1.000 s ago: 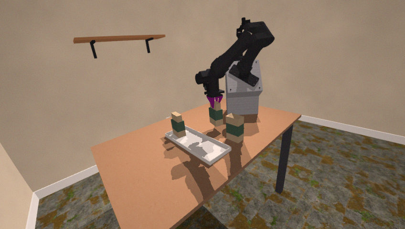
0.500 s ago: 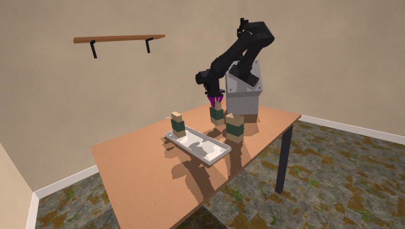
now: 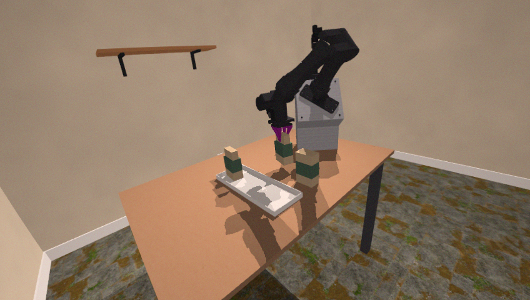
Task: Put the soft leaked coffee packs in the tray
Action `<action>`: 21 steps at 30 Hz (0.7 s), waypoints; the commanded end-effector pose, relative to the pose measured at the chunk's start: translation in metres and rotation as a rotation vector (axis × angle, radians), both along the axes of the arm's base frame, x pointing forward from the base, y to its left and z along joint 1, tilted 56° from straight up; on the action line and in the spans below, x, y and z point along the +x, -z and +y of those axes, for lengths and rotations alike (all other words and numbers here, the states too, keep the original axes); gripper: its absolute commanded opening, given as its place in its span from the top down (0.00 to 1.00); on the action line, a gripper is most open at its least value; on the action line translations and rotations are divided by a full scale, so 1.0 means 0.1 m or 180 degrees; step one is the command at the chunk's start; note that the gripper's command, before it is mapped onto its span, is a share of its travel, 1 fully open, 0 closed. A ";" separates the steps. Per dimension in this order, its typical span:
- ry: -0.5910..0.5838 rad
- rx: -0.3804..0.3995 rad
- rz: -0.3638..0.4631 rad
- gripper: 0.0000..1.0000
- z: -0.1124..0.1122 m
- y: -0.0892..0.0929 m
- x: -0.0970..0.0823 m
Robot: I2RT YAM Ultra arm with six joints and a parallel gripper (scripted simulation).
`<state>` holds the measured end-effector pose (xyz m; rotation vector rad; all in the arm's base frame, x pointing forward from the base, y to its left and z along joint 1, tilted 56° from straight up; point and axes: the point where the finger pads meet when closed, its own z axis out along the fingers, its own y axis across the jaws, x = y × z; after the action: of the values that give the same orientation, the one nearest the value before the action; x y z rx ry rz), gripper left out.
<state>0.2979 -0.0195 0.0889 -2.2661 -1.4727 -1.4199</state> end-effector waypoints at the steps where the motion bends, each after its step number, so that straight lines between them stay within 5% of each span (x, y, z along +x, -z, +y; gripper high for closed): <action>1: 0.0094 -0.0078 -0.0096 0.74 -0.13 -0.14 0.04; 21: 0.0107 -0.0021 -0.0007 0.74 -0.14 -0.09 0.06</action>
<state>0.2977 -0.0194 0.0889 -2.2663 -1.4708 -1.4173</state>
